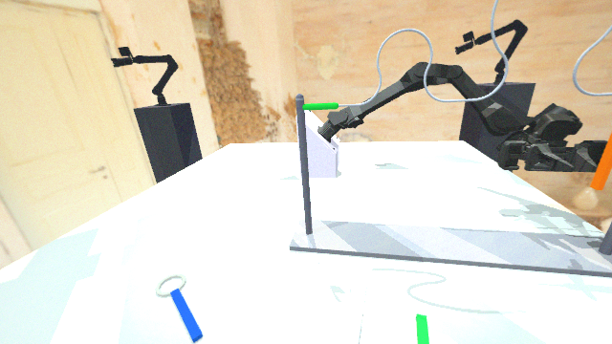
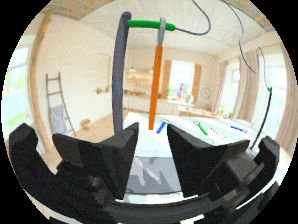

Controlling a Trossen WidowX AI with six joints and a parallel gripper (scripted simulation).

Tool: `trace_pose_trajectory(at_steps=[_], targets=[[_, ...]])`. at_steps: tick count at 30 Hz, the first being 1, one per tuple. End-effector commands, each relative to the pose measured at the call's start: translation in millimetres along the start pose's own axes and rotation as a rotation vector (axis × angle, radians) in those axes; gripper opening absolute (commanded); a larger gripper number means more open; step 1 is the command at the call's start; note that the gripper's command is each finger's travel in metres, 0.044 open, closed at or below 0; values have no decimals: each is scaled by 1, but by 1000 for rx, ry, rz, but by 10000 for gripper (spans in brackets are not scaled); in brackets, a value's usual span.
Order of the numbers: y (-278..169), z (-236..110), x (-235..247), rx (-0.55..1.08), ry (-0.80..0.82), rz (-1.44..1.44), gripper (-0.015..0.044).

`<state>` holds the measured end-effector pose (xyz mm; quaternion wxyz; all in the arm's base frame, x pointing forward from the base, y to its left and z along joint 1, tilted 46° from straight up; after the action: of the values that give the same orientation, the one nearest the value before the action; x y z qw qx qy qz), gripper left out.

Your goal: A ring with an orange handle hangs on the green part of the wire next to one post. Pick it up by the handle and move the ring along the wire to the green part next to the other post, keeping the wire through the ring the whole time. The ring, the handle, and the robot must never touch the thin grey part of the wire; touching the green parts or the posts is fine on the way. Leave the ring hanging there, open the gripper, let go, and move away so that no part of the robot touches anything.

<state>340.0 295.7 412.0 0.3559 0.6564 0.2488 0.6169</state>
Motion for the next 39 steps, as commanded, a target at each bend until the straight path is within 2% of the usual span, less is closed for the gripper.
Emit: trace_pose_trajectory(at_steps=[1,39], targets=[[0,7,1,0,1,3,160],[0,66,0,-4,4,1,160]])
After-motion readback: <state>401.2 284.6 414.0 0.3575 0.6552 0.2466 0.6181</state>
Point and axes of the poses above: the point midway between the two fingers, 35 mm back from their tips, its own z axis out along the fingers, its own x axis across the jaws, y = z × x, the point moved 6 cm from there along -z, back along the fingers, and after that the axes turned 9 degrees about -z, right-handed, at the moved point
